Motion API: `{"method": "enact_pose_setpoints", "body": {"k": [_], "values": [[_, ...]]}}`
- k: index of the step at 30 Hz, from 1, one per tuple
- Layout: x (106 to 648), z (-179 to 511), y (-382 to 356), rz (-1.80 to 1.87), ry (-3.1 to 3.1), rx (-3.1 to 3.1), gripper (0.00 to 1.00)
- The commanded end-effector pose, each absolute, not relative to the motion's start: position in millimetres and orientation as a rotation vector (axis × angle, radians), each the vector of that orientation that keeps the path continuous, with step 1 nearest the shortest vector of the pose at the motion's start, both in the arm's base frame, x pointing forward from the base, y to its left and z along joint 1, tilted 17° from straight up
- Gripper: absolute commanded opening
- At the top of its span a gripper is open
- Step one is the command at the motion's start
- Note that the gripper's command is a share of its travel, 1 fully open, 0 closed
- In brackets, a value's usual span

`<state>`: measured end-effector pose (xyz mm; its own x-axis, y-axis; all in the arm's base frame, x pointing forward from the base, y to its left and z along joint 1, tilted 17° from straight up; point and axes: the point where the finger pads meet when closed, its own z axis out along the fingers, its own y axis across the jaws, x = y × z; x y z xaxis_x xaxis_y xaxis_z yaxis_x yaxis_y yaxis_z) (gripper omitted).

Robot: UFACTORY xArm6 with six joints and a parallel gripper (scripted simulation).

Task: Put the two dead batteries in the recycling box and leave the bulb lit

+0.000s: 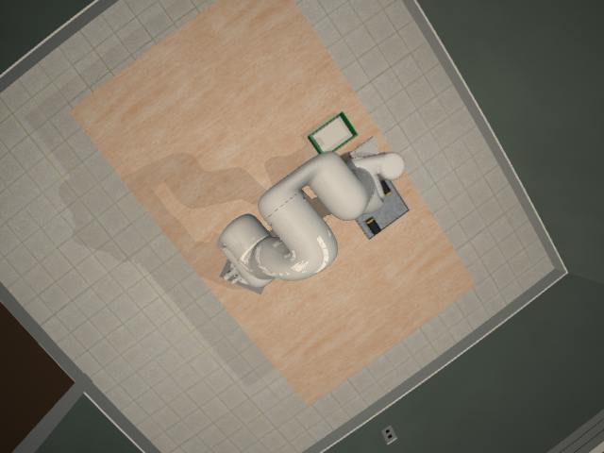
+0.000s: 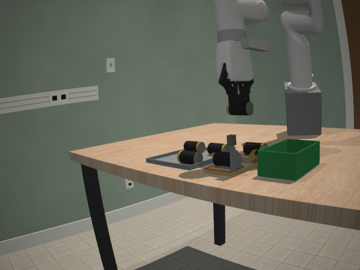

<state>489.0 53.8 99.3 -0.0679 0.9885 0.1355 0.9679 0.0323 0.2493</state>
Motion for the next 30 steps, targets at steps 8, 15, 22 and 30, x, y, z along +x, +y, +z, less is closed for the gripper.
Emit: {"method": "enact_pose_setpoints", "body": {"k": [8,15,22,30], "values": [[490.4,101.4,53.1,0.430,2.195,2.095,0.28],[495.4,97.4,19.0,0.430,2.195,2.095,0.28],[504.3,90.2,-43.0,0.430,2.195,2.095,0.28],[516.6,80.3,-127.2,0.430,2.195,2.095,0.28]]}}
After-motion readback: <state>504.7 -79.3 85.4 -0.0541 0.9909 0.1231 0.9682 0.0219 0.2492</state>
